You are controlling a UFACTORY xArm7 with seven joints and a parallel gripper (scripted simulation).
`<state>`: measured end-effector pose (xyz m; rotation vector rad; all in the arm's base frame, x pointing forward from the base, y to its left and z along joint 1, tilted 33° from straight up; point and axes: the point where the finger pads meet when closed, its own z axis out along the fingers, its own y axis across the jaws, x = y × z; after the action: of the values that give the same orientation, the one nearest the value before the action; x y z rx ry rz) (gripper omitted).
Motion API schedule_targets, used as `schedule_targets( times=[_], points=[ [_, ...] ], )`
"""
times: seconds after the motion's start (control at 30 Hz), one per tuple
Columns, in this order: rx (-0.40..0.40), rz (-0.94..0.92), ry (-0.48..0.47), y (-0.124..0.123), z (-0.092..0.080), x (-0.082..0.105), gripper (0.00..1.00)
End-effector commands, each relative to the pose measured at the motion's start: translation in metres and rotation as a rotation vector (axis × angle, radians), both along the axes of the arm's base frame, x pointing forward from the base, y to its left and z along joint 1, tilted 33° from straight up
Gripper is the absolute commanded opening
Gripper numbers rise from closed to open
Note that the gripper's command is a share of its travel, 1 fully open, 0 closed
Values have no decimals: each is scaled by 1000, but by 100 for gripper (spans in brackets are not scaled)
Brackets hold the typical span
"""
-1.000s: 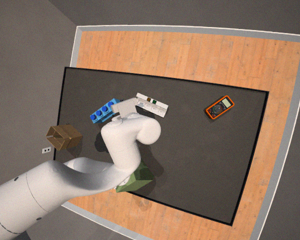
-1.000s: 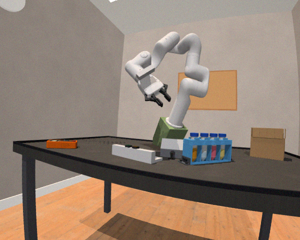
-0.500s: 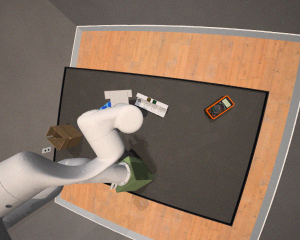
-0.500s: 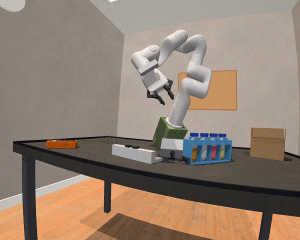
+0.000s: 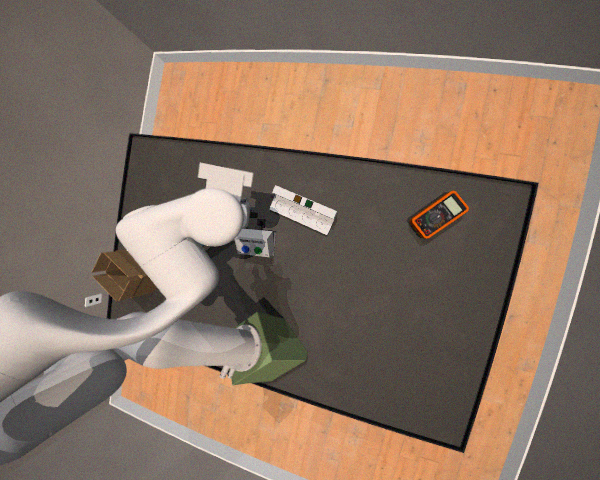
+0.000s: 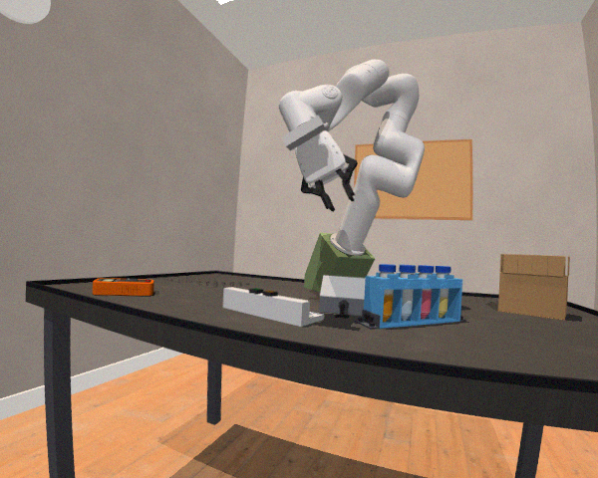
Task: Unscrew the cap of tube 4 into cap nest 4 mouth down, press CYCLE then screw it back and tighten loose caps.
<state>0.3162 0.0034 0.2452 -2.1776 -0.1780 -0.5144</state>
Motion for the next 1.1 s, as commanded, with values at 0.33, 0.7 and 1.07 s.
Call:
schedule_targets(
  times=[0.33,0.7,1.07],
  points=[
    [-82,-270,241,27,-10,16,46],
    [-111,-477,407,43,-29,21,46],
    [-126,-659,532,52,-51,21,46]
  ],
)
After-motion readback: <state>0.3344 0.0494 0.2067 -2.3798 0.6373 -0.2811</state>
